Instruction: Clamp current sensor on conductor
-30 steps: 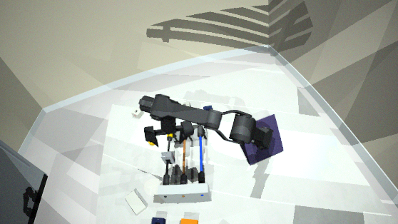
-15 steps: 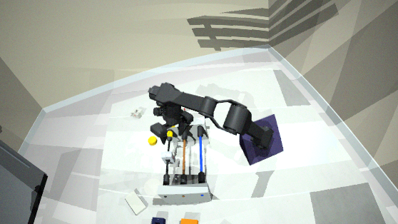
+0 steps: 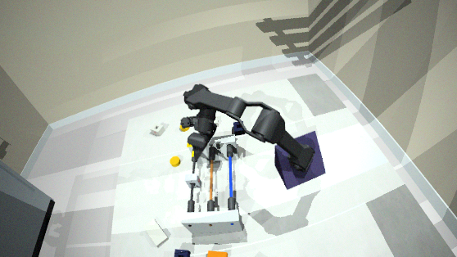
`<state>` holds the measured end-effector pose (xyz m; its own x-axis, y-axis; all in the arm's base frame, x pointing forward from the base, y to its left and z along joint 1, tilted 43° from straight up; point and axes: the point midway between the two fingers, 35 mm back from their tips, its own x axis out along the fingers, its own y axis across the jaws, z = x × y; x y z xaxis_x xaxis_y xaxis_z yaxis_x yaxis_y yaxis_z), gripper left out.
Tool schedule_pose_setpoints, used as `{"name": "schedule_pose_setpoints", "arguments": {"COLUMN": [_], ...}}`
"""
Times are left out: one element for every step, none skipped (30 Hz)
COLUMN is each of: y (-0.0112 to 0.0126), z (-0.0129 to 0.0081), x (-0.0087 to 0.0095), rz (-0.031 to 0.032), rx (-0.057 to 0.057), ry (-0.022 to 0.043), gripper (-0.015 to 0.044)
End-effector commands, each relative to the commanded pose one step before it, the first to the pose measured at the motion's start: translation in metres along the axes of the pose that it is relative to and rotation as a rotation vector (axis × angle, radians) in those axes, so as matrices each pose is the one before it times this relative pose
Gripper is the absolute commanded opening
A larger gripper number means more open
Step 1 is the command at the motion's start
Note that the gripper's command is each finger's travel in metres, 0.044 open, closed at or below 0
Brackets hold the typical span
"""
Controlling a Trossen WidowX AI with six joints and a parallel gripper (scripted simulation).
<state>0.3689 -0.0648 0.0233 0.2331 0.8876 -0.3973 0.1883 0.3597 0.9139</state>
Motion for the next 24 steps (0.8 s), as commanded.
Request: {"name": "schedule_pose_setpoints", "arguments": {"y": [-0.02913,-0.001,-0.00098,-0.00097,-0.00097,-0.00096,-0.00089,-0.00076,-0.00068,-0.00059,-0.0002,-0.00007,0.0,0.0,0.0,0.0,0.0,0.0,0.0,0.0,0.0,0.0,0.0,0.0], "z": [-0.00606,-0.00038,-0.00039,-0.00041,-0.00044,-0.00046,-0.00045,-0.0004,-0.00038,-0.00035,-0.00013,-0.00004,0.0,0.0,0.0,0.0,0.0,0.0,0.0,0.0,0.0,0.0,0.0,0.0], "x": [-0.02619,-0.00157,-0.00157,-0.00159,-0.00162,-0.00163,-0.00155,-0.00135,-0.00123,-0.00108,-0.00038,-0.00013,0.0,0.0,0.0,0.0,0.0,0.0,0.0,0.0,0.0,0.0,0.0,0.0], "rz": [0.15797,0.00126,0.00059,-0.00007,-0.00075,-0.00142,-0.00197,-0.00224,-0.00251,-0.00261,-0.00099,-0.00034,0.0,0.0,0.0,0.0,0.0,0.0,0.0,0.0,0.0,0.0,0.0,0.0], "rx": [-0.5675,-0.0382,-0.0385,-0.039,-0.0389,-0.0389,-0.0389,-0.041,-0.0419,-0.0425,-0.0101,-0.0034,0.0,0.0,0.0,0.0,0.0,0.0,0.0,0.0,0.0,0.0,0.0,0.0], "ry": [-0.22561,-0.01254,-0.01247,-0.01255,-0.0127,-0.01265,-0.01184,-0.01014,-0.00907,-0.00785,-0.00269,-0.0009,0.0,0.0,0.0,0.0,0.0,0.0,0.0,0.0,0.0,0.0,0.0,0.0], "gripper": [0.044,0.044,0.044,0.044,0.044,0.044,0.044,0.044,0.044,0.044,0.044,0.044,0.044,0.044,0.044,0.044,0.044,0.044,0.044,0.044,0.044,0.044,0.044,0.044]}}
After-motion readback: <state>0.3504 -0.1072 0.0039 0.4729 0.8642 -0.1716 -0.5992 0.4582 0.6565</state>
